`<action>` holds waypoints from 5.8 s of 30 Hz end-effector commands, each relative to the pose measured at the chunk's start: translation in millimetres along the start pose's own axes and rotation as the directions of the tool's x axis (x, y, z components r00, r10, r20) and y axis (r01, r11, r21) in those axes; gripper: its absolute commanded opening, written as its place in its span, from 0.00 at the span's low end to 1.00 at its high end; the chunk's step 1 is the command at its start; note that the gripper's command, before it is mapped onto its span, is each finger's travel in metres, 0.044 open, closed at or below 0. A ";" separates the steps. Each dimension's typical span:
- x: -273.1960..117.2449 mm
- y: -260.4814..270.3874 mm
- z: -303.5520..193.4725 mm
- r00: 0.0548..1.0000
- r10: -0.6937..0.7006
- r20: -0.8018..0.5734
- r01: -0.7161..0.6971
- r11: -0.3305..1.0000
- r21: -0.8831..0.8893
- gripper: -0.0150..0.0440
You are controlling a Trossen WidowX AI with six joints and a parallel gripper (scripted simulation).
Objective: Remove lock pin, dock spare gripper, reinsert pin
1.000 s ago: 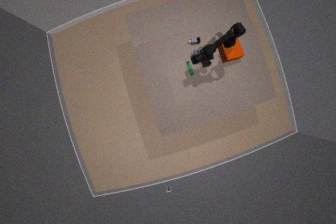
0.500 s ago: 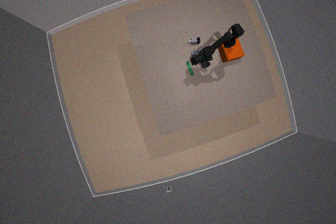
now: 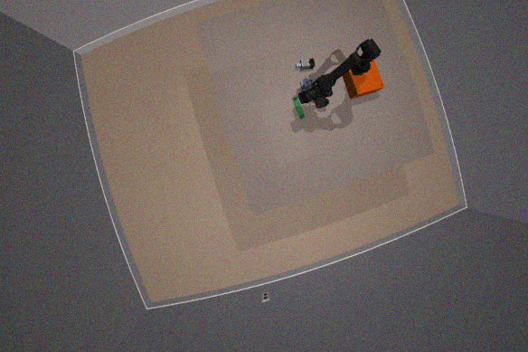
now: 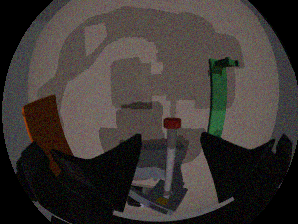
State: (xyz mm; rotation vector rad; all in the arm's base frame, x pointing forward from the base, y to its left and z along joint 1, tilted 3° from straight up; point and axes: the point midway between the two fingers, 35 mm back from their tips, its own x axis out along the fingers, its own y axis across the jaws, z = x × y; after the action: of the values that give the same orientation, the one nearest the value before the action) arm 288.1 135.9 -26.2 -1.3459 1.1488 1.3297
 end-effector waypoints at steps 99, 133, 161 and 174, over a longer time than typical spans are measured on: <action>-3.7 -1.9 45.4 0.987 0.001 0.162 -0.005 1.000 0.025 0.25; -9.8 -2.3 71.9 0.988 -0.004 0.157 0.000 1.000 0.024 0.25; -31.9 -1.8 77.0 0.987 0.000 0.158 -0.003 1.000 0.020 0.25; -36.0 -25.4 90.5 0.987 0.000 0.159 0.000 1.000 0.001 0.25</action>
State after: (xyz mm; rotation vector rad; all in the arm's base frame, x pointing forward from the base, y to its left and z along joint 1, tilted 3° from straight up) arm 291.6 224.1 7.4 -1.2075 1.0432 1.3988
